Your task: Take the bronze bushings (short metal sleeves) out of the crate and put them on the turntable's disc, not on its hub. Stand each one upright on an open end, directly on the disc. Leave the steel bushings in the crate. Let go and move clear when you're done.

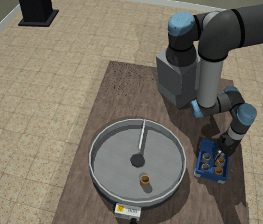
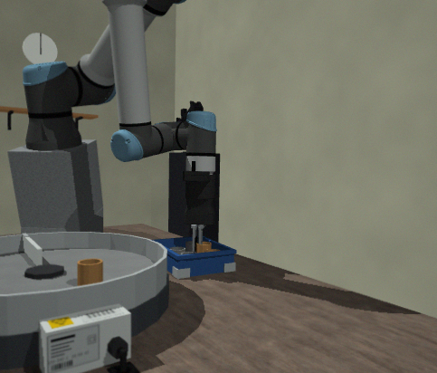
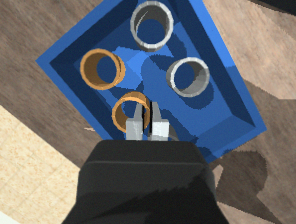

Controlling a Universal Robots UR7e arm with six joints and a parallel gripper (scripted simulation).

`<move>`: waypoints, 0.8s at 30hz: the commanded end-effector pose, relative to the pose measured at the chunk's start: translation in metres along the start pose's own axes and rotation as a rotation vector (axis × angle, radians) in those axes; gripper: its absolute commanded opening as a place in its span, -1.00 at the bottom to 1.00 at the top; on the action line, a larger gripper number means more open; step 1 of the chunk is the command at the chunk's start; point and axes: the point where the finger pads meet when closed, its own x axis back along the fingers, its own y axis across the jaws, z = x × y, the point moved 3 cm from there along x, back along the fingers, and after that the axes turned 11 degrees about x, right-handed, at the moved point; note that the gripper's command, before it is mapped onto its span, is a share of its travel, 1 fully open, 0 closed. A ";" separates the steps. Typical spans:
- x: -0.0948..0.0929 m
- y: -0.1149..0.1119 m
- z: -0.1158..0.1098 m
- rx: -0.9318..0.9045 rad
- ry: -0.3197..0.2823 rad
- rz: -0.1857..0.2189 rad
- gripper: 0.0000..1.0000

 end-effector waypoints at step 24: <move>0.096 0.000 0.000 0.000 0.001 0.001 -1.00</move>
